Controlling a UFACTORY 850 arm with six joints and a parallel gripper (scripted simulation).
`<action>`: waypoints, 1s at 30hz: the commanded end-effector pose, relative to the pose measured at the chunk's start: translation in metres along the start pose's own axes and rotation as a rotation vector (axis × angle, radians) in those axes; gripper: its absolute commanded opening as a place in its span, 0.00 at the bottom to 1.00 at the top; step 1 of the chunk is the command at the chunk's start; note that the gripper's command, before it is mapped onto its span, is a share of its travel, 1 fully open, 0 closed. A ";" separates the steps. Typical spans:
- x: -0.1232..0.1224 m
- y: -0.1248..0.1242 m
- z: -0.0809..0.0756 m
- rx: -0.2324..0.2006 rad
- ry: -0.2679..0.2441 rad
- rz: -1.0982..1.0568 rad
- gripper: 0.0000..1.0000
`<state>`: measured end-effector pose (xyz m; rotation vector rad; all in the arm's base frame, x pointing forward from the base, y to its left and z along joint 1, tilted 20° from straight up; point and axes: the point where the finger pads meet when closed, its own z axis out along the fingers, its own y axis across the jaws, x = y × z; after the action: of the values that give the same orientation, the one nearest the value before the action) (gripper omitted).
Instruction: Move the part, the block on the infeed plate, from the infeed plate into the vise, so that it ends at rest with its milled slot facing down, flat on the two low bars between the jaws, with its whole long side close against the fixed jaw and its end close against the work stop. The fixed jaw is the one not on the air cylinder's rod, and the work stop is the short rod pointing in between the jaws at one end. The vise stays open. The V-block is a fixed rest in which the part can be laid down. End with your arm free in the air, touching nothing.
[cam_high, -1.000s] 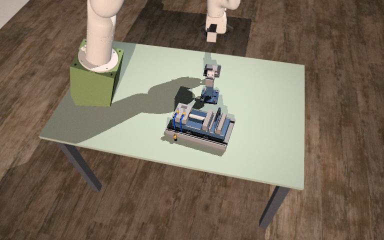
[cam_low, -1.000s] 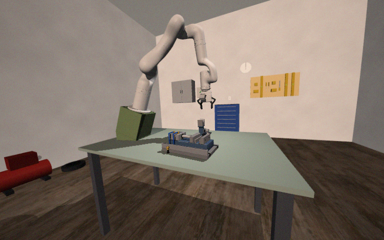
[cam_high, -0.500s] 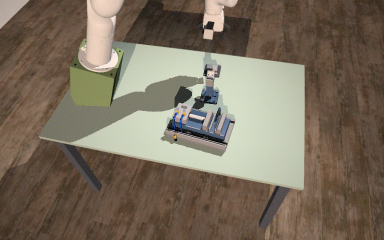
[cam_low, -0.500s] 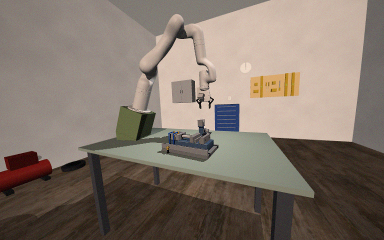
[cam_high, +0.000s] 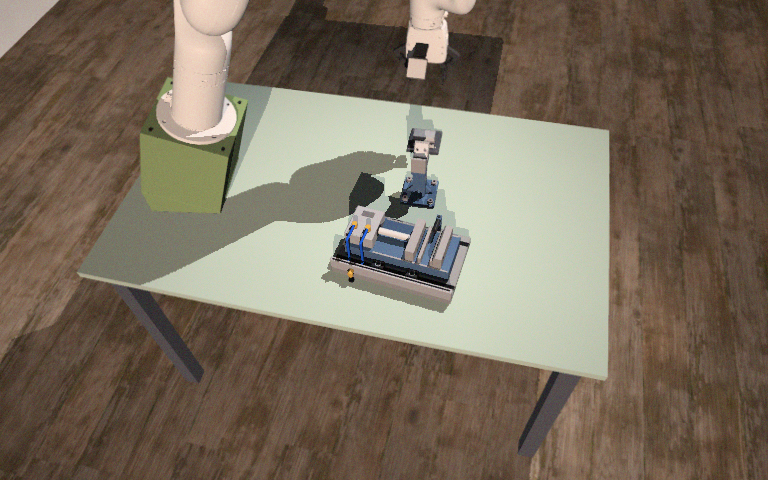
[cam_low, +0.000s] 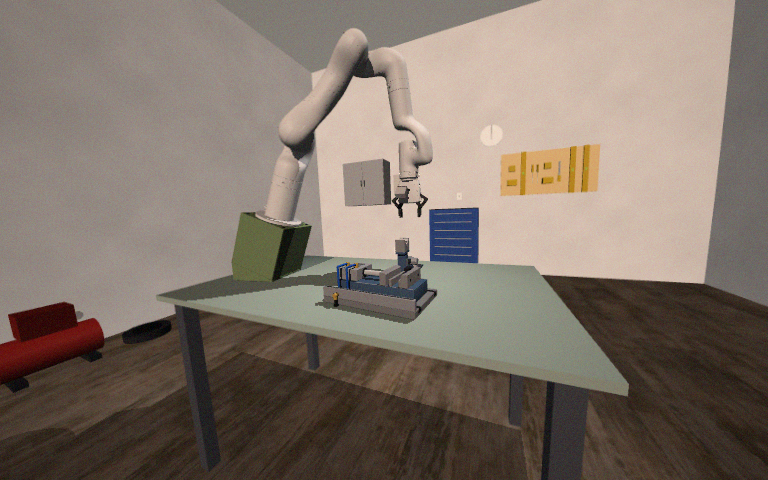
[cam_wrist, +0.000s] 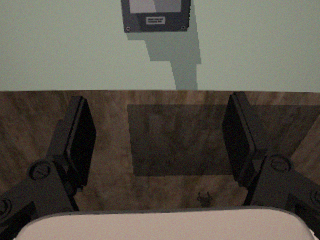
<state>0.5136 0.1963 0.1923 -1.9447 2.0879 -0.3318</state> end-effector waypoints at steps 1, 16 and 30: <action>0.000 -0.001 -0.001 0.001 -0.001 0.000 0.89; 0.000 -0.001 0.000 0.002 -0.001 0.000 0.89; 0.000 -0.001 0.004 0.003 0.000 0.000 0.89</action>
<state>0.5144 0.1964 0.1900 -1.9445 2.0880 -0.3325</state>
